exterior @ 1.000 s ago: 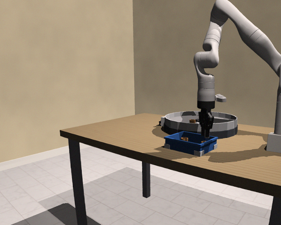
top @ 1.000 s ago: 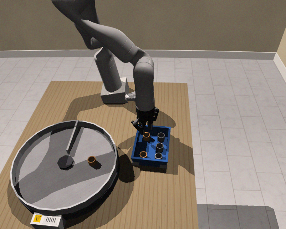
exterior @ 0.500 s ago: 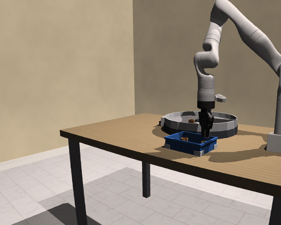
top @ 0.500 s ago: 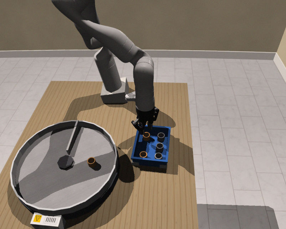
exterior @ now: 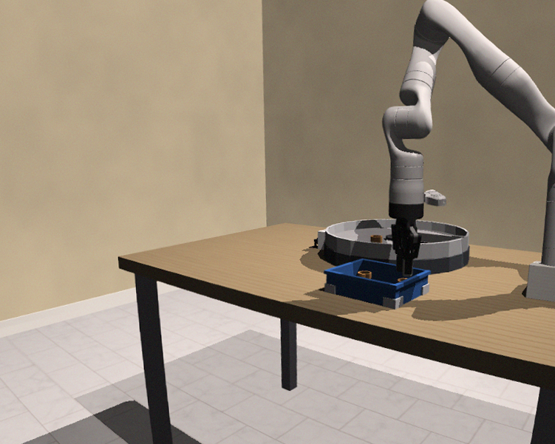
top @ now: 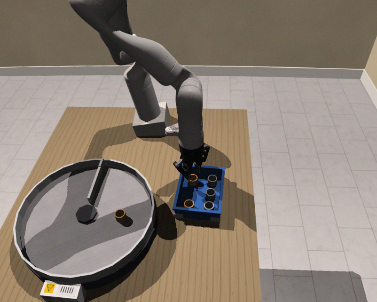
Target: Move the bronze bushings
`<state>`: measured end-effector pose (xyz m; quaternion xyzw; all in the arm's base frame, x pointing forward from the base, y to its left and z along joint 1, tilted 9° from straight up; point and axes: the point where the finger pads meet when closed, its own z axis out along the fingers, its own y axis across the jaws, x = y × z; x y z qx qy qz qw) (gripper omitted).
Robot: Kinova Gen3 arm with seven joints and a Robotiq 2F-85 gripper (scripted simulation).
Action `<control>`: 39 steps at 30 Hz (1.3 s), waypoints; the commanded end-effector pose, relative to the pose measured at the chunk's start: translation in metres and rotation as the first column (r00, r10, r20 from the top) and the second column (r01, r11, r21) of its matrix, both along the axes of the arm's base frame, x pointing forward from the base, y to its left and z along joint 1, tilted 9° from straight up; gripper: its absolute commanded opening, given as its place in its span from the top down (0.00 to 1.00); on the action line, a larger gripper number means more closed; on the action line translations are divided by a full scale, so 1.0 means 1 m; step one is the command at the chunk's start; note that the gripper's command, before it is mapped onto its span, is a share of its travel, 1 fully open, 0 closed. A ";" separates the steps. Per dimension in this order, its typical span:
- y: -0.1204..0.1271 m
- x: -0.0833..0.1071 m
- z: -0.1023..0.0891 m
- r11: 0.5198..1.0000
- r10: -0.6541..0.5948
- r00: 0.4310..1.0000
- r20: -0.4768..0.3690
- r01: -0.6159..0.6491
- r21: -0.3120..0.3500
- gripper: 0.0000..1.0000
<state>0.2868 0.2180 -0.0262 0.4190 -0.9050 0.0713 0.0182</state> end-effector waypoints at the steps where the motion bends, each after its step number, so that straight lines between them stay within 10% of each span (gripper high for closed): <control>1: -0.001 -0.002 -0.005 1.000 0.002 1.000 -0.005 -0.002 -0.003 0.61; 39: -0.001 -0.002 -0.010 1.000 0.002 1.000 -0.005 -0.002 -0.003 0.61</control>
